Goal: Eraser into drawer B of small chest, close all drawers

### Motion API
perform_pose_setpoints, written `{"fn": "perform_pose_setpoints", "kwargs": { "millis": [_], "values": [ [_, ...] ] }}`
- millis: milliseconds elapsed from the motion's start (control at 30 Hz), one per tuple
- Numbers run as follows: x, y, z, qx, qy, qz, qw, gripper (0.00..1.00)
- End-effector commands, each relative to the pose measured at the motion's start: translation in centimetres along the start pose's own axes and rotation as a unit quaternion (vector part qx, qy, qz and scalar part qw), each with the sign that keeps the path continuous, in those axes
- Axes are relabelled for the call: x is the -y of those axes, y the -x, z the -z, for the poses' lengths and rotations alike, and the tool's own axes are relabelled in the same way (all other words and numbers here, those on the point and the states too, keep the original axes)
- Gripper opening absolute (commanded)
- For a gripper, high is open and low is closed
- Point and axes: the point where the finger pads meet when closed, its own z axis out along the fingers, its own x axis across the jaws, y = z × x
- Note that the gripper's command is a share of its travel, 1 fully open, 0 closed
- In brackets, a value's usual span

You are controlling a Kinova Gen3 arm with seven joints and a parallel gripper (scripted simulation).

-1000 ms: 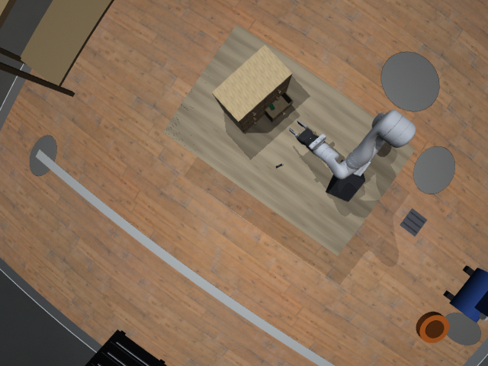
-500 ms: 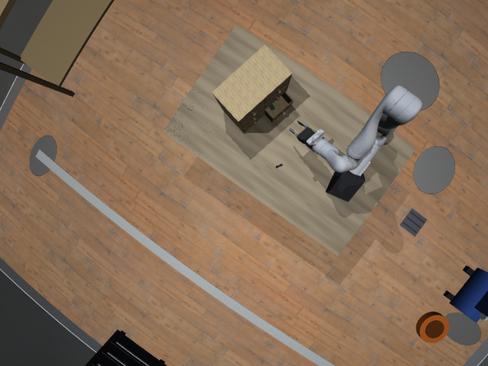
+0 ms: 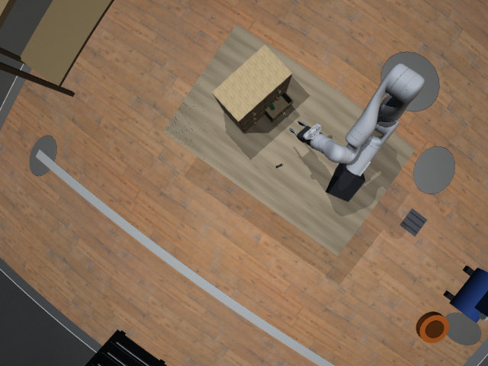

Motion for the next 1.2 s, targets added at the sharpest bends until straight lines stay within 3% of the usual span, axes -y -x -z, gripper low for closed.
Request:
{"fn": "perform_pose_setpoints", "kwargs": {
  "millis": [0, 133, 633, 700, 1167],
  "values": [
    [0.4, 0.0, 0.2, 0.003, 0.03, -0.008, 1.0, 1.0],
    [0.5, 0.0, 0.2, 0.003, 0.045, -0.009, 0.999, 1.0],
    [0.9, -0.1, 0.8, 0.002, 0.153, -0.008, 0.988, 1.0],
    [0.9, -0.1, 0.8, 0.002, 0.153, -0.008, 0.988, 1.0],
    [1.2, -0.1, 1.2, 0.001, 0.236, -0.008, 0.972, 1.0]
  ]
}}
